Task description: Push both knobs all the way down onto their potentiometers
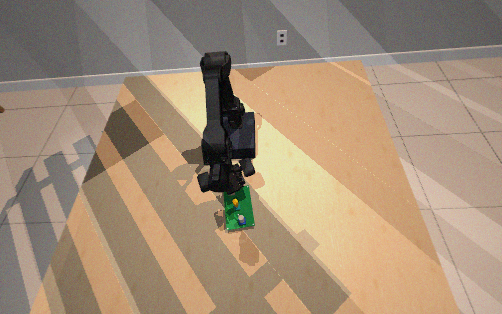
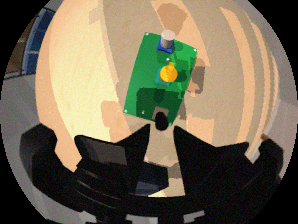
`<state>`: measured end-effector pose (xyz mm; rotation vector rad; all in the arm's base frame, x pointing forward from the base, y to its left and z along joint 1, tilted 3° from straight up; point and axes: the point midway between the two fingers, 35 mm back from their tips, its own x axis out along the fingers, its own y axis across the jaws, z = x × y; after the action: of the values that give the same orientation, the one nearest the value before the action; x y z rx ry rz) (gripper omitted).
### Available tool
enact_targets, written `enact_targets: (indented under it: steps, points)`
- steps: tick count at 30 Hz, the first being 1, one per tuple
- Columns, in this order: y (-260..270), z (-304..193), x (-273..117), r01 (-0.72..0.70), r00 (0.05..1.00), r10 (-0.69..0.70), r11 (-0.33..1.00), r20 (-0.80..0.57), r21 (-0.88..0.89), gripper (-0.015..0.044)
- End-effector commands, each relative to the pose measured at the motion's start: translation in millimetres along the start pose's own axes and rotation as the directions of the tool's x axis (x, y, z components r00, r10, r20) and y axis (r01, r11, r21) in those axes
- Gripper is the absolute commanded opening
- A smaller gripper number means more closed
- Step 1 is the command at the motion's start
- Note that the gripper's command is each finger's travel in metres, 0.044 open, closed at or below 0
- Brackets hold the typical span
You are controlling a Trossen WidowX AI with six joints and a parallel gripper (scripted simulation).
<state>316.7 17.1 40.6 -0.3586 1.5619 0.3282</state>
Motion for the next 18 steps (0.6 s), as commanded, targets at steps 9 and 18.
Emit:
enact_targets:
  steps: [9,18]
  points:
    - [-1.4,45.0,-31.4,0.022,0.999,-0.022,1.000,0.030,-0.011,0.0000]
    - [-1.0,62.7,-25.2,-0.005,1.000,0.005,1.000,0.009,-0.004,0.0000]
